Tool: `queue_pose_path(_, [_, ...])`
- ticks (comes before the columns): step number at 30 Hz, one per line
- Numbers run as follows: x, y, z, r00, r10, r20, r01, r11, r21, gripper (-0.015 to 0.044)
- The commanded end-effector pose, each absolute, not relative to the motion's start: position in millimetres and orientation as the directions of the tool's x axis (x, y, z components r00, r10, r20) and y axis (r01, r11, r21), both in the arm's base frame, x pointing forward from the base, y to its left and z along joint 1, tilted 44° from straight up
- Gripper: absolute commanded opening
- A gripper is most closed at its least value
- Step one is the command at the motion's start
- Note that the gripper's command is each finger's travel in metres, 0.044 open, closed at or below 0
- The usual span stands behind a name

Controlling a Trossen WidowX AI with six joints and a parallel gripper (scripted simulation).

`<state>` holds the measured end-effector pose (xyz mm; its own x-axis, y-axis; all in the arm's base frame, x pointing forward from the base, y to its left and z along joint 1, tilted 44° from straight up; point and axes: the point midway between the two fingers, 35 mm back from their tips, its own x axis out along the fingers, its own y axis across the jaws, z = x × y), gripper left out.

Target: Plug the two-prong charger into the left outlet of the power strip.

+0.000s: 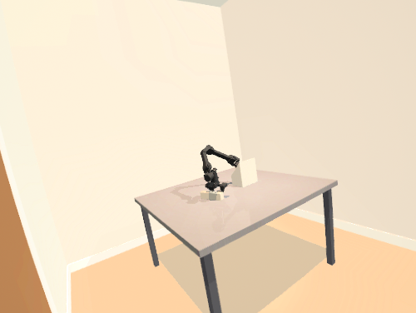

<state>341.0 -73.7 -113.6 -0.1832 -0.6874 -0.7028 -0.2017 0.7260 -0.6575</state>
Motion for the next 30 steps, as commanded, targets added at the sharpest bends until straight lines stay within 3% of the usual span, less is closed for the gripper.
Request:
queue_pose_path(1, [340.7, -73.8, -113.4, -0.18, -0.689, -0.702, -0.201, 0.725, -0.659, 0.044])
queue_pose_path(30, [333.9, -74.3, -112.3, -0.167, -0.687, -0.707, -0.195, 0.726, -0.66, 0.044])
